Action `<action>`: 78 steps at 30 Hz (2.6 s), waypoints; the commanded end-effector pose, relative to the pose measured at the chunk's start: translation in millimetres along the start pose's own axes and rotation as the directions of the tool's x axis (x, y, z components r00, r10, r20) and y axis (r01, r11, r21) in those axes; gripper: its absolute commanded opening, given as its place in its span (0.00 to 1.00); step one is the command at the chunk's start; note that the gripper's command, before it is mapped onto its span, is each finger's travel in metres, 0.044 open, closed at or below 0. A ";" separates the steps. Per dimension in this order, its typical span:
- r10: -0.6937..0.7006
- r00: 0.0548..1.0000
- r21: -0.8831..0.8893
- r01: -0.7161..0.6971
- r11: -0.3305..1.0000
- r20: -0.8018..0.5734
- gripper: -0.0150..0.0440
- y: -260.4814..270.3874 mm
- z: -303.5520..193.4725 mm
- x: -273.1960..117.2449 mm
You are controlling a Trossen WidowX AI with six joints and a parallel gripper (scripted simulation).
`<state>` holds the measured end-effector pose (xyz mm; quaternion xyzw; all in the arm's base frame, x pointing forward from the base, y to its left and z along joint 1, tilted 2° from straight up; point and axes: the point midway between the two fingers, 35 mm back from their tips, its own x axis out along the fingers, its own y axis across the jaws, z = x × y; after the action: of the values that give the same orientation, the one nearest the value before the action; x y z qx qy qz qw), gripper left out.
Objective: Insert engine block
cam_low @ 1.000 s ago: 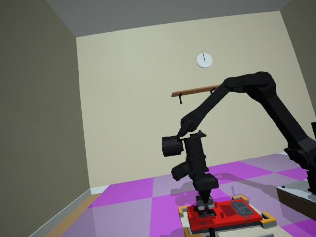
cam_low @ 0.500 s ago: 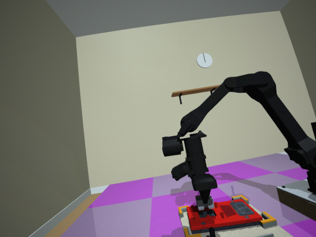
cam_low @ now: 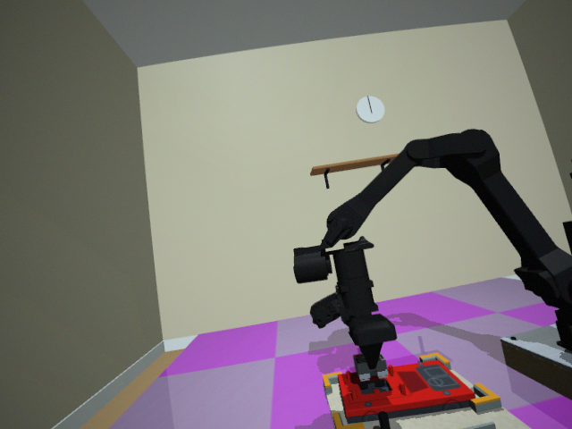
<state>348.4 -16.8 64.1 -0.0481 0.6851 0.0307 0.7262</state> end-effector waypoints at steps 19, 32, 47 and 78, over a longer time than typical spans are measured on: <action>0.002 1.000 0.085 -0.002 0.996 0.001 0.52 0.7 -0.1 1.8; 0.002 1.000 0.014 -0.002 1.000 0.001 0.52 0.8 -0.3 5.6; 0.002 1.000 0.031 -0.002 1.000 0.001 0.52 0.9 -0.3 10.0; 0.002 1.000 0.020 -0.002 1.000 0.001 0.52 0.9 -0.5 19.2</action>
<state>348.9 -16.5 46.0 -0.0394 0.6852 0.0225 0.7269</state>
